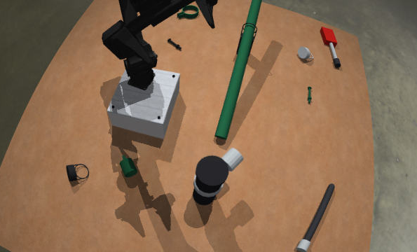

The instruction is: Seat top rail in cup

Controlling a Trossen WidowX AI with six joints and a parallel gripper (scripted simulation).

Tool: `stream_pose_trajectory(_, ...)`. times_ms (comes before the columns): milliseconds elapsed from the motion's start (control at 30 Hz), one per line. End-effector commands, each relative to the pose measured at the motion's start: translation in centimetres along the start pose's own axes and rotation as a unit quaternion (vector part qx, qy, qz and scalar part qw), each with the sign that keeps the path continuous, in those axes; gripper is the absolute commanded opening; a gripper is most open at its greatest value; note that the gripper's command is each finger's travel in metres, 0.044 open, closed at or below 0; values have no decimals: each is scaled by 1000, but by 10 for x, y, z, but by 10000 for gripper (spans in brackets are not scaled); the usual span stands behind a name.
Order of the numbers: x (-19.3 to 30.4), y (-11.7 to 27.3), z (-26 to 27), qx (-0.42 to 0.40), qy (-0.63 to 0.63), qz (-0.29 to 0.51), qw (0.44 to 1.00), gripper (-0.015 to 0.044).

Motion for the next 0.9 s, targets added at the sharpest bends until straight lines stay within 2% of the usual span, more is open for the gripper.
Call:
stream_pose_trajectory(0,65,-15,0,0,42,131,991,440)
stream_pose_trajectory(267,190,8,10,-41,166,374,911,440)
stream_pose_trajectory(533,285,80,6,-108,326,567,749,440)
stream_pose_trajectory(633,297,96,3,-121,356,594,712,440)
stream_pose_trajectory(867,297,96,3,-121,356,594,712,440)
Point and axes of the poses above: the point midway between the two fingers, 35 mm back from their tips, its own y axis back along the fingers, its own z axis across the jaws, x = y × z, the point moved 2 cm from there along y, back along the fingers, and after that the axes turned 14 degrees about -y, right-handed, at the moved point
